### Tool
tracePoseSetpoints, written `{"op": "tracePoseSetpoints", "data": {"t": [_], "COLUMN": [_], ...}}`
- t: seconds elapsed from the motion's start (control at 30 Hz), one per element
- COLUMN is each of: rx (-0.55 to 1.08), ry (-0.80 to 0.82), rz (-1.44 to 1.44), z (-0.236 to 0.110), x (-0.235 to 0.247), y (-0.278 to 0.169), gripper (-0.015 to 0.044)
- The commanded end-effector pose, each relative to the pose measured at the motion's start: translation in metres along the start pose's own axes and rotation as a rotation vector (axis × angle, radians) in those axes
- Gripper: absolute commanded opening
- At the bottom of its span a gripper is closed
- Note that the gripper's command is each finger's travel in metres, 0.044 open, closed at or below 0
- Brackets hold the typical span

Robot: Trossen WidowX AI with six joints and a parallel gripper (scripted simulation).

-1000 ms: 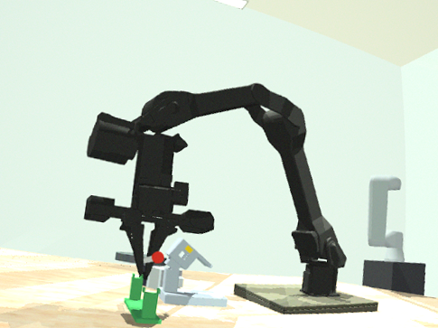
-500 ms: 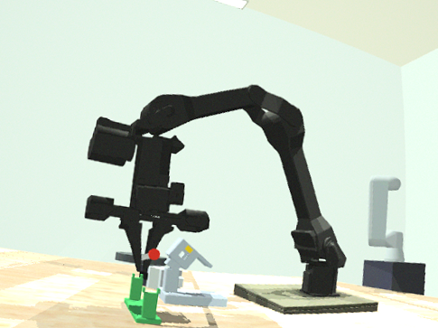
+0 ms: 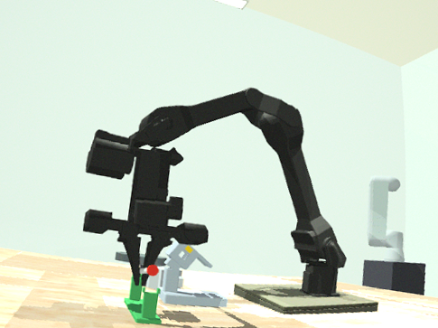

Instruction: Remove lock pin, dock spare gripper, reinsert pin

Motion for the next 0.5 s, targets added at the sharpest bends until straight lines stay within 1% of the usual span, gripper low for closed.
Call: {"op": "tracePoseSetpoints", "data": {"t": [0.0,0.47], "rx": [0.000,0.000], "ry": [0.001,-0.002], "rz": [0.000,0.000], "z": [0.0075,0.0172], "x": [0.0010,0.0020], "y": [-0.0009,-0.0021], "gripper": [0.0000,0.0000]}}
Point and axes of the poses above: the point midway between the two fingers, 35 mm back from their tips, its own z axis out along the fingers, its own x axis across the jaws, y = z × x, the point moved 5 cm from there along -z, back along the fingers, and after that the axes turned 12 degrees about -z, right-handed, at the moved point
